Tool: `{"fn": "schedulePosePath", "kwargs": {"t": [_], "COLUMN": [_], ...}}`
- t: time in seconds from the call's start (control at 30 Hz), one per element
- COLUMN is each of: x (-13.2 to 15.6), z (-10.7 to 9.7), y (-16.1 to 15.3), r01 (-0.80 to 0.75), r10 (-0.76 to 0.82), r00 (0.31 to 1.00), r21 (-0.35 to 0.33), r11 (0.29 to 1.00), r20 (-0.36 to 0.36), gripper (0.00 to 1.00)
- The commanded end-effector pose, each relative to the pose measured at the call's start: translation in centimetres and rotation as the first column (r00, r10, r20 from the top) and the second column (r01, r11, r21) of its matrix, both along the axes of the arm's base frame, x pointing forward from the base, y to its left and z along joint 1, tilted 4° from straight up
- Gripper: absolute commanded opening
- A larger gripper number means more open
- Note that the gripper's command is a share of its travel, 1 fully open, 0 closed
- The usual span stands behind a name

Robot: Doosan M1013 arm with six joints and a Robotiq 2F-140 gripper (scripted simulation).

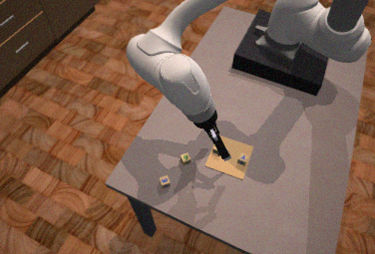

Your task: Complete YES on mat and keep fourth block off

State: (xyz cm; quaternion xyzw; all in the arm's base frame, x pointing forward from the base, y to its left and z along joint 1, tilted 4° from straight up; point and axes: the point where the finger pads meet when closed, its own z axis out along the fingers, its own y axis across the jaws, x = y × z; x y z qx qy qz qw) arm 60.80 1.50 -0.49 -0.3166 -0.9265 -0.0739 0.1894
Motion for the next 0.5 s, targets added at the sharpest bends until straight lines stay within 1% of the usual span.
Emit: {"fn": "schedulePosePath", "kwargs": {"t": [0.0,0.27,0.33,0.4,0.47], "x": [0.1,0.1,0.9,0.9,4.2], "z": [0.0,0.0,0.2,0.2,1.1], "y": [-0.3,-0.3,-0.8,-0.8,-3.2], "r01": [-0.005,-0.005,-0.005,-0.005,-0.005], "r10": [0.005,0.005,0.005,0.005,0.005], "r00": [1.000,1.000,1.000,1.000,1.000], "r21": [0.000,0.000,0.000,0.000,0.001], "r11": [1.000,1.000,1.000,1.000,1.000], "r20": [-0.001,-0.001,0.000,0.000,0.000], "gripper": [1.00,1.00,1.00,1.00,1.00]}}
